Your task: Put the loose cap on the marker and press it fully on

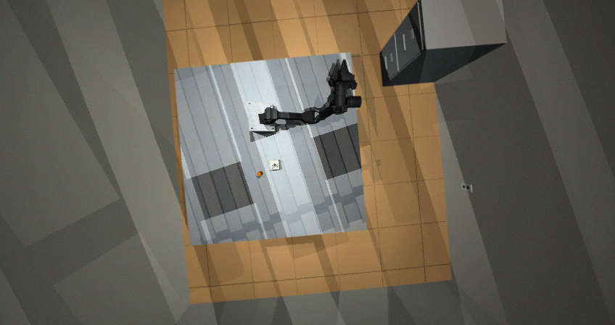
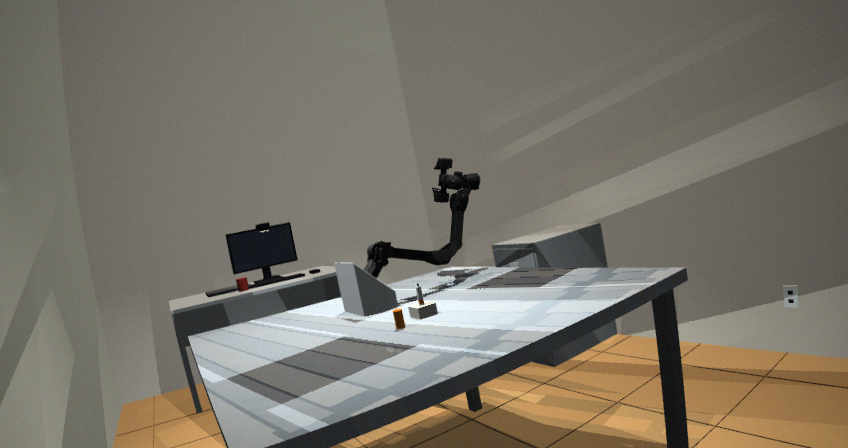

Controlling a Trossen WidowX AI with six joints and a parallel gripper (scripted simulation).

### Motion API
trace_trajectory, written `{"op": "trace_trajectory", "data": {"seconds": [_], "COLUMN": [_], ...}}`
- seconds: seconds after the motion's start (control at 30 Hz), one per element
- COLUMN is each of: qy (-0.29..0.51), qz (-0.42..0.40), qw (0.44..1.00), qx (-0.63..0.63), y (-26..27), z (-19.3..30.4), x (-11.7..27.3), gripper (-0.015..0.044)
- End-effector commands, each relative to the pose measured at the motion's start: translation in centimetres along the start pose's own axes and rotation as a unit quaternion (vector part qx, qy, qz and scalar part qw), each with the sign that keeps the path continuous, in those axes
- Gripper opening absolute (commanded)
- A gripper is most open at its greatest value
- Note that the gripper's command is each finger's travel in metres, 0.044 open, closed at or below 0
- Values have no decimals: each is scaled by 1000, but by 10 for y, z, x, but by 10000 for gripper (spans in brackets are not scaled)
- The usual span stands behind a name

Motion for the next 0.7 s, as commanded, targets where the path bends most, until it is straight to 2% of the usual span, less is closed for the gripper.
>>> {"op": "trace_trajectory", "data": {"seconds": [0.0,0.17,0.4,0.67], "qy": [2,58,134,210], "qz": [-4,-87,-202,-358], "qw": [1000,990,935,811], "qx": [2,98,259,412], "y": [1,32,84,130], "z": [1,41,115,211], "x": [0,-12,-16,10], "gripper": [374,243,243,243]}}
Point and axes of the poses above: the point midway between the two fingers, 35 mm back from their tips, its own x axis back along the fingers, its own y axis across the jaws, z = x × y, the point moved 7 cm from there along x, back along the fingers, and after that the axes turned 3 degrees about -x, right-handed, at the moved point
